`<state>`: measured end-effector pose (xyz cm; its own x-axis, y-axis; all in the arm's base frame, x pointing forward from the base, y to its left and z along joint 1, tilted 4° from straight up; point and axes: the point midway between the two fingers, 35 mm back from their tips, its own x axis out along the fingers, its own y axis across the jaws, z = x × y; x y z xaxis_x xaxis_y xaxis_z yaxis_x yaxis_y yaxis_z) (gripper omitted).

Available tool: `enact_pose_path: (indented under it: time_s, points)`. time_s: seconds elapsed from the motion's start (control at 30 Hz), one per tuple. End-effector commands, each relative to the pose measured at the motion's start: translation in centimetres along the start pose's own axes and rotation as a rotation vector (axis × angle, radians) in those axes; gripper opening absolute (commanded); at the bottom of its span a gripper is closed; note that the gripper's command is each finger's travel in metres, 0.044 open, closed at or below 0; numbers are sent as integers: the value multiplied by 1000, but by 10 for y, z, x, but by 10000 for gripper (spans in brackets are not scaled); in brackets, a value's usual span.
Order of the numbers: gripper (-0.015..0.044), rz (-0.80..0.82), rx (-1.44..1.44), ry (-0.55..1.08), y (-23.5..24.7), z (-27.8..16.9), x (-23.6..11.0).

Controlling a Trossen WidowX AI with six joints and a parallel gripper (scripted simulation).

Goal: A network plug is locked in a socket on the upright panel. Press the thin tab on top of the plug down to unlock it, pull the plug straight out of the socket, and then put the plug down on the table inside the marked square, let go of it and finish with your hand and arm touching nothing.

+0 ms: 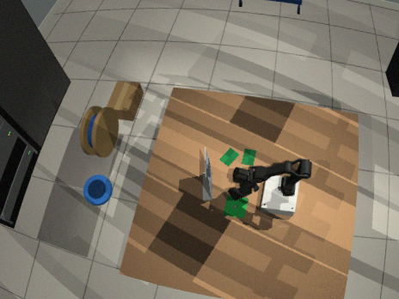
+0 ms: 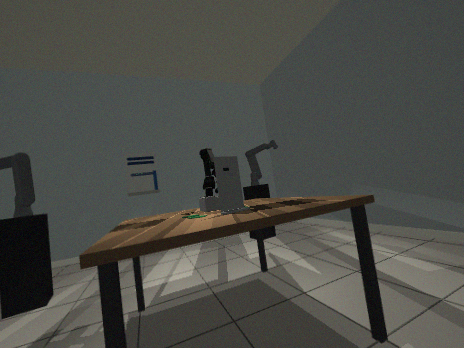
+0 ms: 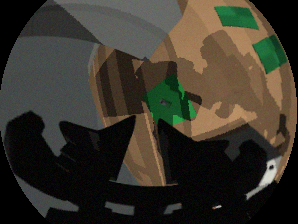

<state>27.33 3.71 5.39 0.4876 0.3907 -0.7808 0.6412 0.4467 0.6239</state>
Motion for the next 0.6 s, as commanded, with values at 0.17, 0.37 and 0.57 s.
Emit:
enact_pose_path:
  time_s: [0.17,0.37,0.57]
  points:
    - [156,0,0,0,3,-1,-6]
    - [156,1,-2,-1,16,2,-20]
    - [156,3,-4,-1,30,4,-37]
